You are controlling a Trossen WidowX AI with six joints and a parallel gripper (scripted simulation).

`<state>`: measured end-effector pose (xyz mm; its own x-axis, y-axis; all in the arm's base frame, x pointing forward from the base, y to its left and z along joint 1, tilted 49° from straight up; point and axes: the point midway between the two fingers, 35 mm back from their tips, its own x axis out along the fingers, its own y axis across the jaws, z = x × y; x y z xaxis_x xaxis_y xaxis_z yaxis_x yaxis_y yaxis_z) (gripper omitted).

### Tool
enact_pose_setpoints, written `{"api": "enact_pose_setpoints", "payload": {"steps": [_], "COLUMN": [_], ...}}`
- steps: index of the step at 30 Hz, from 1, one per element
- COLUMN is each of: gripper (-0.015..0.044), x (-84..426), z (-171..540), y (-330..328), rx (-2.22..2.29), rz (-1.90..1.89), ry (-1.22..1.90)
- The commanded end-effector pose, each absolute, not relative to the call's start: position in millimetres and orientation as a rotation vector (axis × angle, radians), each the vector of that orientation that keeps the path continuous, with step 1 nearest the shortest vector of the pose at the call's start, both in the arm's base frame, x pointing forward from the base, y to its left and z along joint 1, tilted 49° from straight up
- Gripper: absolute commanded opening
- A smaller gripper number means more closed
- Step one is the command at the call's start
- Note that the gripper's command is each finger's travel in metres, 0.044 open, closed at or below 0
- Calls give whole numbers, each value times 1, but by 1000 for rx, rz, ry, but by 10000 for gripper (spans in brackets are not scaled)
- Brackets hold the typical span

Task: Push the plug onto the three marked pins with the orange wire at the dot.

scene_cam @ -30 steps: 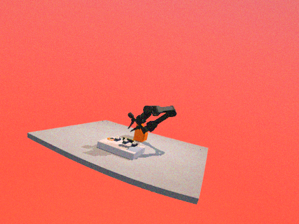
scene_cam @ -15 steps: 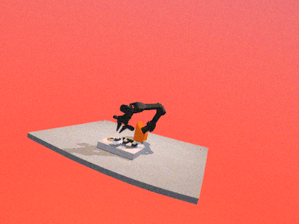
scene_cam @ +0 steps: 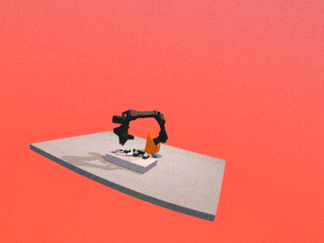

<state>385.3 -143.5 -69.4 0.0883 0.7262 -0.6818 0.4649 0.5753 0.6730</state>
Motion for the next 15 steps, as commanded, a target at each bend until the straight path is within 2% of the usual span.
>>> {"api": "enact_pose_setpoints", "payload": {"steps": [1,15], "gripper": [115,115], "x": [386,389], "z": [-72,-89], "y": [-145,-125], "rx": [1070,1071], "rz": [275,276], "ry": [1551,1550]}}
